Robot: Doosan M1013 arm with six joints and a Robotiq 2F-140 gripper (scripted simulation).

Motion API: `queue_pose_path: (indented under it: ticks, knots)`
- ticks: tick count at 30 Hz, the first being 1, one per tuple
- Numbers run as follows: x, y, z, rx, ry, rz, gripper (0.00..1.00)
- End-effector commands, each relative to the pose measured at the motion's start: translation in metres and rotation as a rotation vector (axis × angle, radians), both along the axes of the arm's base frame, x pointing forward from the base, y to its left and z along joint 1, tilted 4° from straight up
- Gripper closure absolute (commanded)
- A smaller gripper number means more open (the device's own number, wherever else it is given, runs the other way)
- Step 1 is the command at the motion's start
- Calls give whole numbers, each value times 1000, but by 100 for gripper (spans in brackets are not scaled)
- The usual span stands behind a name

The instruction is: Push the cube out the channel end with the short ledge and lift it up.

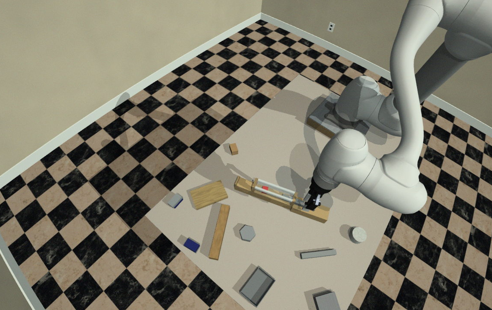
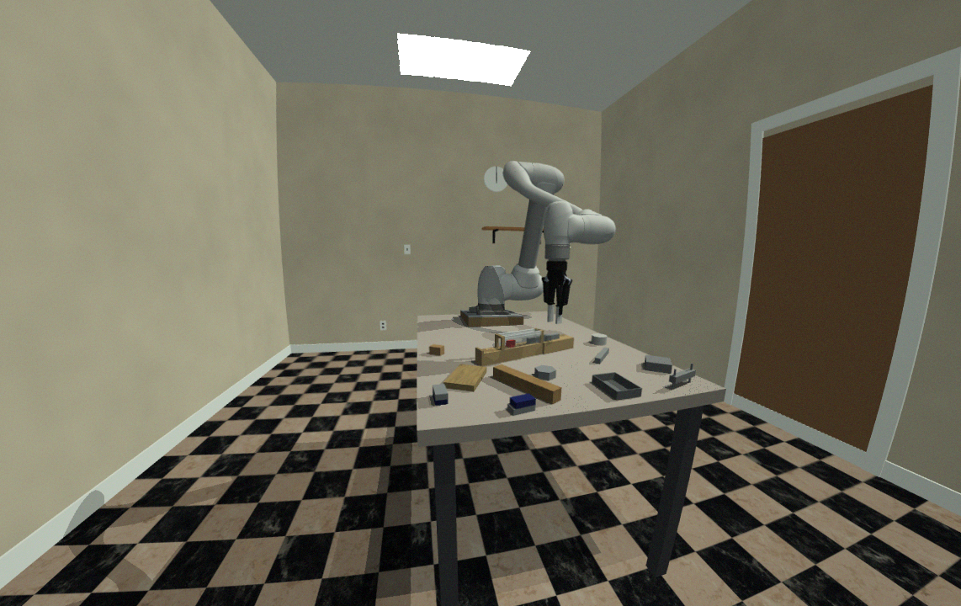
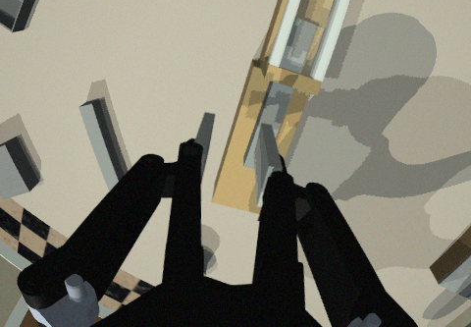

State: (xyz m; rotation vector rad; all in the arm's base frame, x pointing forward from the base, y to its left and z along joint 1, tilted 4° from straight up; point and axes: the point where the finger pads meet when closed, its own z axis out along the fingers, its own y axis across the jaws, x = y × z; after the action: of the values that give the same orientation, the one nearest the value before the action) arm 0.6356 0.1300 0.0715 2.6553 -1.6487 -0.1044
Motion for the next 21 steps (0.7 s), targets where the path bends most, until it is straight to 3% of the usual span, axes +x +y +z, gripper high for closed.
queue_pose_path:
  ticks: [1, 4, 8, 21]
  knots:
    - [38, 59, 0, 12, -2, 186, 77]
    - [54, 103, -2, 24, -6, 360, 77]
    - [84, 163, -4, 25, -6, 365, 77]
    - [84, 163, -4, 25, -6, 365, 77]
